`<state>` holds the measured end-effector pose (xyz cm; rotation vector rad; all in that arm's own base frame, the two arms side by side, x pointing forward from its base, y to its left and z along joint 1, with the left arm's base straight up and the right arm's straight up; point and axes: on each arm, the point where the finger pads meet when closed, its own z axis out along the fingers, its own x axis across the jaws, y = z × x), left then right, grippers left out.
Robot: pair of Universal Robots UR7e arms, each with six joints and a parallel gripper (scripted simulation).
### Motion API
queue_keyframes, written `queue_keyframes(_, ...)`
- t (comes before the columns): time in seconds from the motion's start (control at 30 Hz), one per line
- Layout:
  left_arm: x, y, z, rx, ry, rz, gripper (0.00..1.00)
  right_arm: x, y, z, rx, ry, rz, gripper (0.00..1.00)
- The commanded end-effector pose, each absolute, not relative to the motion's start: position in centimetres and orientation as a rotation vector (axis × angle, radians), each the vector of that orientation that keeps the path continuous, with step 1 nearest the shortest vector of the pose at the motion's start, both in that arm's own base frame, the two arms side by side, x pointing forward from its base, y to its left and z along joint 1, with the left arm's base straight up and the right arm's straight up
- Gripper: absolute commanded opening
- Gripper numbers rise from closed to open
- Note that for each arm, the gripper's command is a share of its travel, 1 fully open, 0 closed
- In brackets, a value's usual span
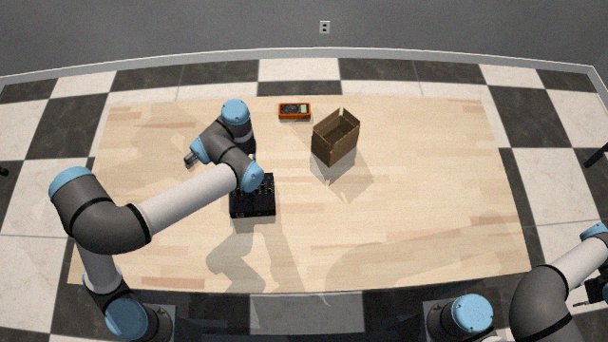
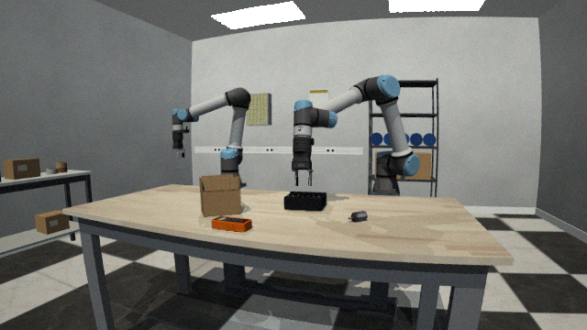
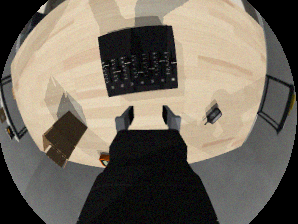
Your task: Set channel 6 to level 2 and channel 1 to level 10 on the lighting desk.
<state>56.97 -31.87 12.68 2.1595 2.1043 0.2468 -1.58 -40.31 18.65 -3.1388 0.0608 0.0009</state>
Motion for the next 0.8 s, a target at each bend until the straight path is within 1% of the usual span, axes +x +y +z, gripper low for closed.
queue_keyframes(0.0,56.8,-31.9,12.9,2.209,2.054,0.247,1.0,-1.6,-40.4,18.7,-3.141,0.061,0.0,1.0)
queue_keyframes(0.5,55.6,-31.4,13.7,2.542,1.688,0.244,1.0,-1.6,-40.4,18.7,-3.141,0.061,0.0,1.0)
queue_keyframes(0.77,54.7,-31.0,14.4,2.782,1.323,0.233,1.0,-1.6,-40.4,18.7,-3.141,0.061,0.0,1.0)
